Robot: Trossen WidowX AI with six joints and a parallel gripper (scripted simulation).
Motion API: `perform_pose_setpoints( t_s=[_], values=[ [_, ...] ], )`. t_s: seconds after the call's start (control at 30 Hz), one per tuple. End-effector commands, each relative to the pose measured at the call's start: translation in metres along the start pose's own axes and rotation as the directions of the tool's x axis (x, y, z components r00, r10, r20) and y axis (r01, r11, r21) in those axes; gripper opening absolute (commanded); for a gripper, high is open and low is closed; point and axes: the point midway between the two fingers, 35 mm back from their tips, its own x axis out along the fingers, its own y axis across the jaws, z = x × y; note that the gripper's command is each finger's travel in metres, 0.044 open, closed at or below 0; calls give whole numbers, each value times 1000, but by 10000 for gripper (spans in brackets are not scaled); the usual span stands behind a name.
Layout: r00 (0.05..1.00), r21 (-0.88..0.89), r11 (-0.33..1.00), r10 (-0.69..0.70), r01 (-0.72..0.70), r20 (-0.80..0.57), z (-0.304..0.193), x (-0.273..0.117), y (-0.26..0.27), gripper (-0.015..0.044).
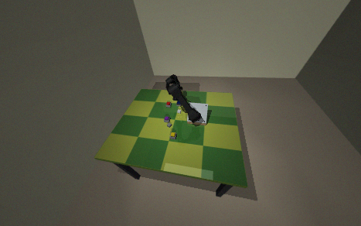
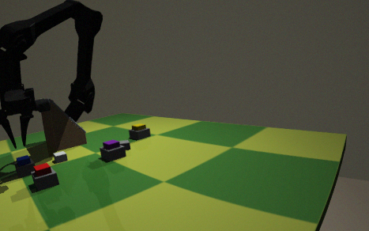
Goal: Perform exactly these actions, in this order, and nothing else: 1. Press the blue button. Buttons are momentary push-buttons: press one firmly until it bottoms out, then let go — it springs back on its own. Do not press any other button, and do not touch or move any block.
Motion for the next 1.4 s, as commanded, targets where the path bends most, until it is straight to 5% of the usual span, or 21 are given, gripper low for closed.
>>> perform_pose_setpoints(
  t_s=[0.0,1.37],
  values=[
    [1000,5,1000,1,-1,5,1,0,0,20],
    [1000,5,1000,2,-3,6,1,35,1,20]
  ],
)
